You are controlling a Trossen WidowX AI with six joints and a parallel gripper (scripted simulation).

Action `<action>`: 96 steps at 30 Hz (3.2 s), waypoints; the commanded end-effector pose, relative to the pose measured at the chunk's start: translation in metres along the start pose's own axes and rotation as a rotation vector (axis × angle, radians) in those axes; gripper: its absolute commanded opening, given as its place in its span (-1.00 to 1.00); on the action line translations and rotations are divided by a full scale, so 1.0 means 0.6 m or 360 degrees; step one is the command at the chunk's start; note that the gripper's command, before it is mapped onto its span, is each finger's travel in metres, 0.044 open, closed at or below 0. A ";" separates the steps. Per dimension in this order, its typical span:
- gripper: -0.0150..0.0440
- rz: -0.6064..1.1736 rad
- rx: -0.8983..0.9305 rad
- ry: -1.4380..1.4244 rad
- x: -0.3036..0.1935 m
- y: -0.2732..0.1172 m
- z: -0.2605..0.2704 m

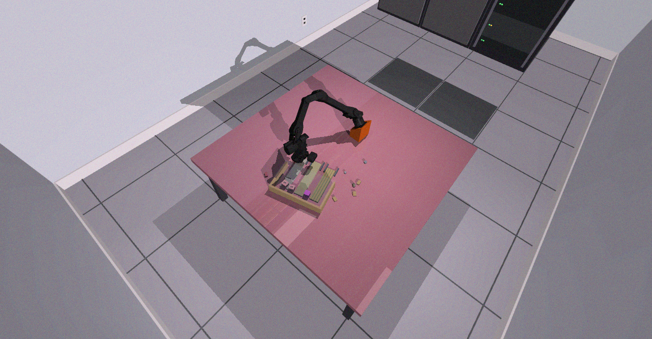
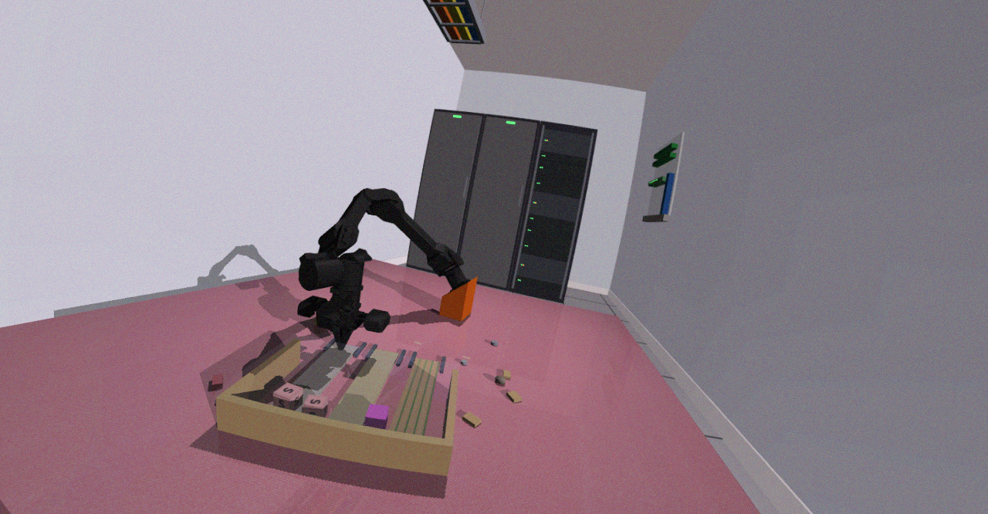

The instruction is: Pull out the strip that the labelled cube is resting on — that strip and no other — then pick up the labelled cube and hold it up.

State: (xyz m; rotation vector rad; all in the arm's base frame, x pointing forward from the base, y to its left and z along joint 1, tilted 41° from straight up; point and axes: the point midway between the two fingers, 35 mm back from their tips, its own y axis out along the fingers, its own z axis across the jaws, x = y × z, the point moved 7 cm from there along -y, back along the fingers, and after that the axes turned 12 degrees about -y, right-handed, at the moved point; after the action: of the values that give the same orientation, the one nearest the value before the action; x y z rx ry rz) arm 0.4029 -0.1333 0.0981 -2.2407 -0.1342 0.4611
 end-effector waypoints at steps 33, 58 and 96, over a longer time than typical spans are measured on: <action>-0.49 -0.0006 0.0004 -0.0006 0.001 0.005 0.001; -0.49 -0.0005 0.0004 -0.0007 -0.011 0.008 0.003; -0.49 0.0000 0.0005 -0.0011 -0.106 0.012 0.022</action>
State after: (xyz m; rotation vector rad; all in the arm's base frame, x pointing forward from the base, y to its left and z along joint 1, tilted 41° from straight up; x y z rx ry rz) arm 0.3477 -0.1399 0.1048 -2.2437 -0.1557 0.4577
